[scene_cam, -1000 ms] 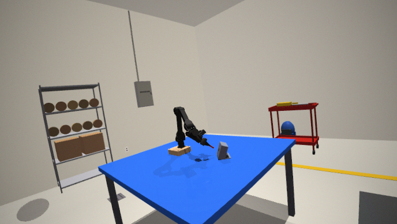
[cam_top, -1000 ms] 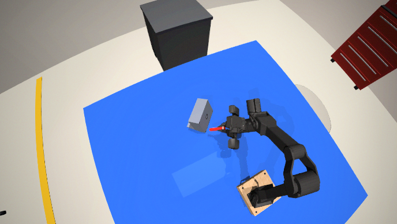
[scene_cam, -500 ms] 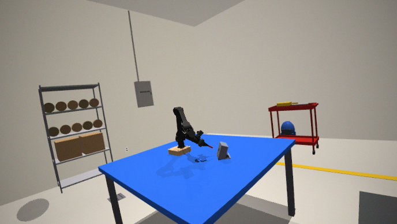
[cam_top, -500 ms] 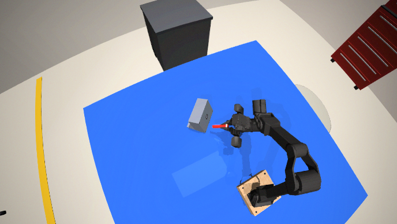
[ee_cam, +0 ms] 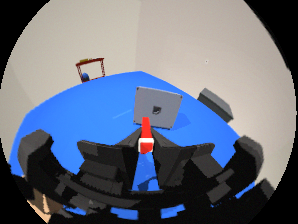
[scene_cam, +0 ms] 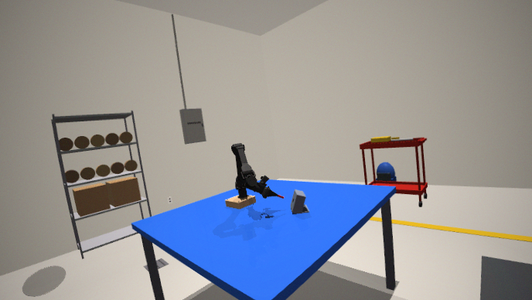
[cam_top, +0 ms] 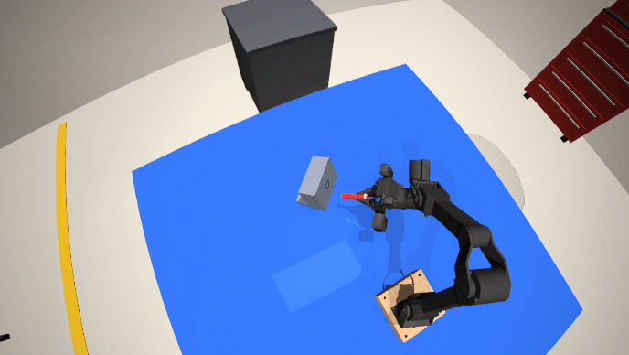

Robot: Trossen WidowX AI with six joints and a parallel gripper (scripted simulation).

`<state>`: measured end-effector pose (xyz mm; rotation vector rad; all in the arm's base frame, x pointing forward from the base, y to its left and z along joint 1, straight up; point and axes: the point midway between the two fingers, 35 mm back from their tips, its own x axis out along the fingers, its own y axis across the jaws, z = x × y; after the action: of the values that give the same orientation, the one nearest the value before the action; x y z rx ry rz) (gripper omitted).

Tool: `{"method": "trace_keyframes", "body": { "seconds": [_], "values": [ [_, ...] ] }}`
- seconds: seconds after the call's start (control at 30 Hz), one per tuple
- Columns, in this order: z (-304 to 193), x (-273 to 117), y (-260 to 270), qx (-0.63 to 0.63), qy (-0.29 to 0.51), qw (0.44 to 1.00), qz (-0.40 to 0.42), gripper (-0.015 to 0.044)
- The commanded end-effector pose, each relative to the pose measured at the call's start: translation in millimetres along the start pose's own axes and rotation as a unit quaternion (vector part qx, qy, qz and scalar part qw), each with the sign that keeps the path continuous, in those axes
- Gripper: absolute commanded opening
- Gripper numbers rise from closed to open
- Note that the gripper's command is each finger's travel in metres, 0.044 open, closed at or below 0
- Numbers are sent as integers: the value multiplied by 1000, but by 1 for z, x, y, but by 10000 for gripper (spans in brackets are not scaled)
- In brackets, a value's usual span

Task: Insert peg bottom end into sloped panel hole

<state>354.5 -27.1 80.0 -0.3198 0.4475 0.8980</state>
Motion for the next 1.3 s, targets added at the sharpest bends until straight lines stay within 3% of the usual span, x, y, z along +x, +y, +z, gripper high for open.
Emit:
{"method": "trace_keyframes", "body": {
  "seconds": [0.0,0.47,1.27],
  "values": [
    [-4,-4,-2,13,-13,1000,-6,0],
    [-10,-18,-10,33,-46,998,-27,0],
    [-9,2,-18,39,-58,997,-36,0]
  ]
}}
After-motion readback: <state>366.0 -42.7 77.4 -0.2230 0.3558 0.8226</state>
